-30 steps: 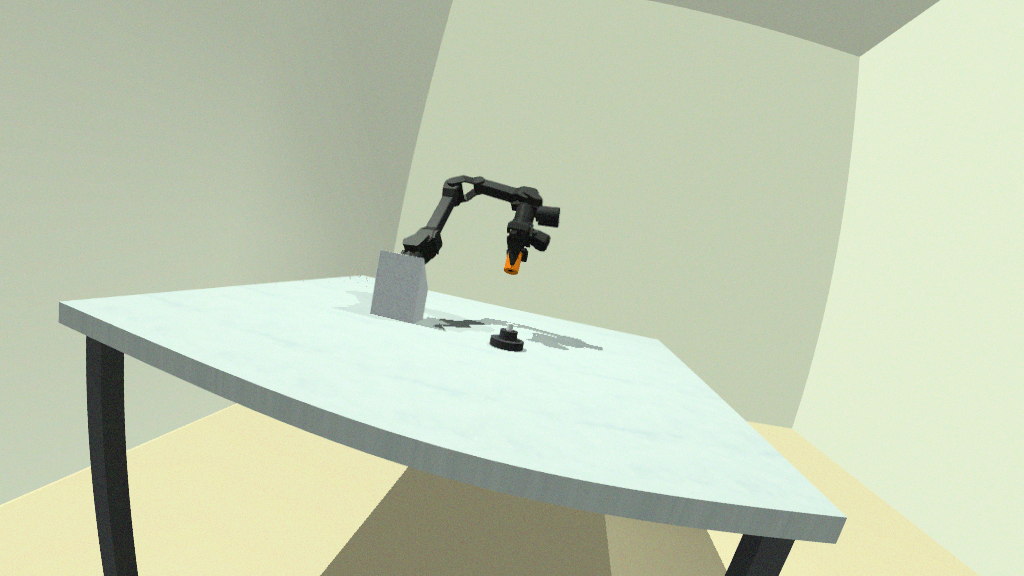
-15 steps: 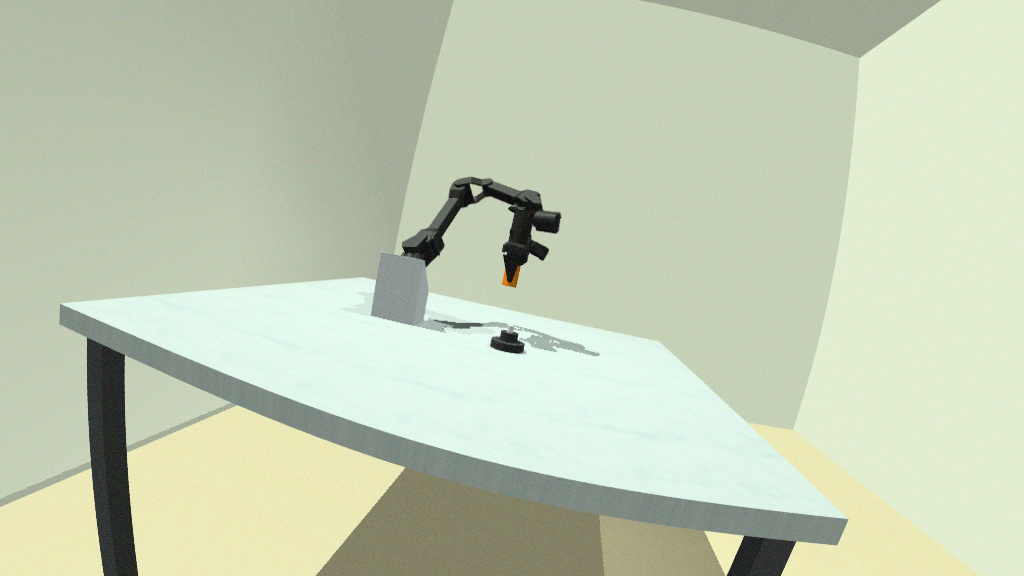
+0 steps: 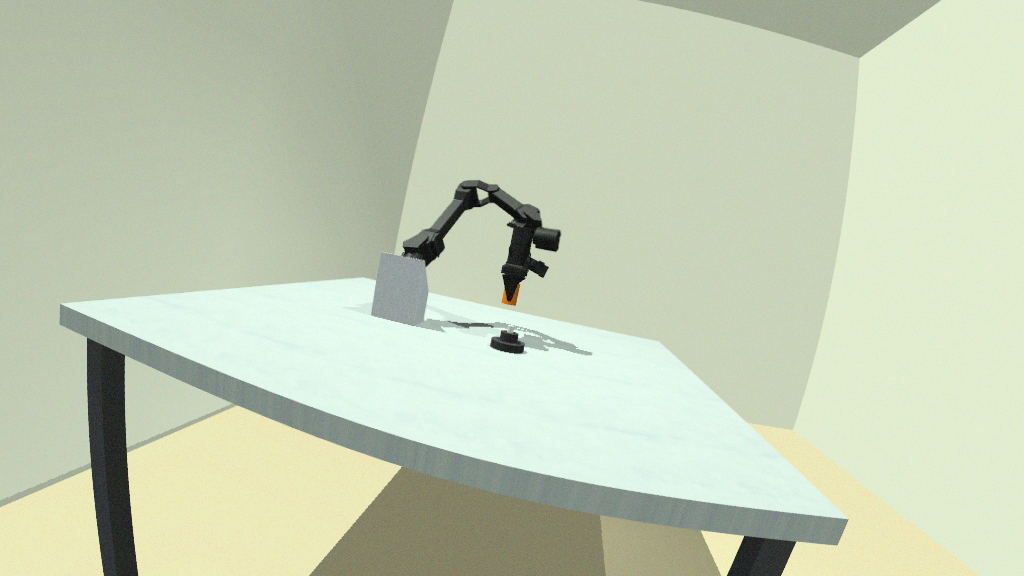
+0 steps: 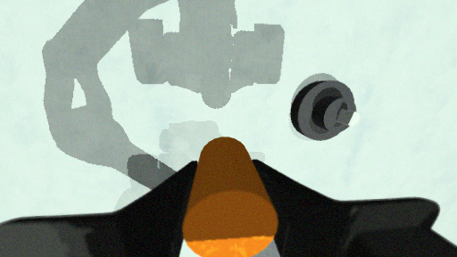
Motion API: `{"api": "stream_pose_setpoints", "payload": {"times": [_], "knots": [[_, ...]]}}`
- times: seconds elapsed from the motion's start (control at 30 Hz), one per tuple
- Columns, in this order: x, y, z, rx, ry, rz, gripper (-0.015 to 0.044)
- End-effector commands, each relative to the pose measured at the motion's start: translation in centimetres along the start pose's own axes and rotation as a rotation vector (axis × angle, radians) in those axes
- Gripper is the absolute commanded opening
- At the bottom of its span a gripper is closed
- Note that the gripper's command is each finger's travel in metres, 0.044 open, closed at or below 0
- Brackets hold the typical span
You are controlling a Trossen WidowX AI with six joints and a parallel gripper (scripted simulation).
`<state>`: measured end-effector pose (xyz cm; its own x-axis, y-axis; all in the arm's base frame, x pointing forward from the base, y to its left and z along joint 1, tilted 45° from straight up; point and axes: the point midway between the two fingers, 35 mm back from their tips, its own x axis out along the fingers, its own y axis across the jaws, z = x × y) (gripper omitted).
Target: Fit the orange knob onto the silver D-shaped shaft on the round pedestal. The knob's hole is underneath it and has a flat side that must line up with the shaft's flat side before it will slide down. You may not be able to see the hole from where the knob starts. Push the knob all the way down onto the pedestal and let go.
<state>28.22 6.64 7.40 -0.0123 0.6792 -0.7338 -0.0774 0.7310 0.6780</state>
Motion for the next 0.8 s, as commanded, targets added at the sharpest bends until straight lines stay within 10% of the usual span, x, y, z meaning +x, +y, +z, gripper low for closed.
{"api": "stream_pose_setpoints", "payload": {"times": [0.0, 0.77], "knots": [[1.7, 0.0, 0.1, 0.007, 0.001, 0.007, 0.0000], [9.4, -0.2, 0.8, 0.000, 0.003, 0.032, 0.0000]]}}
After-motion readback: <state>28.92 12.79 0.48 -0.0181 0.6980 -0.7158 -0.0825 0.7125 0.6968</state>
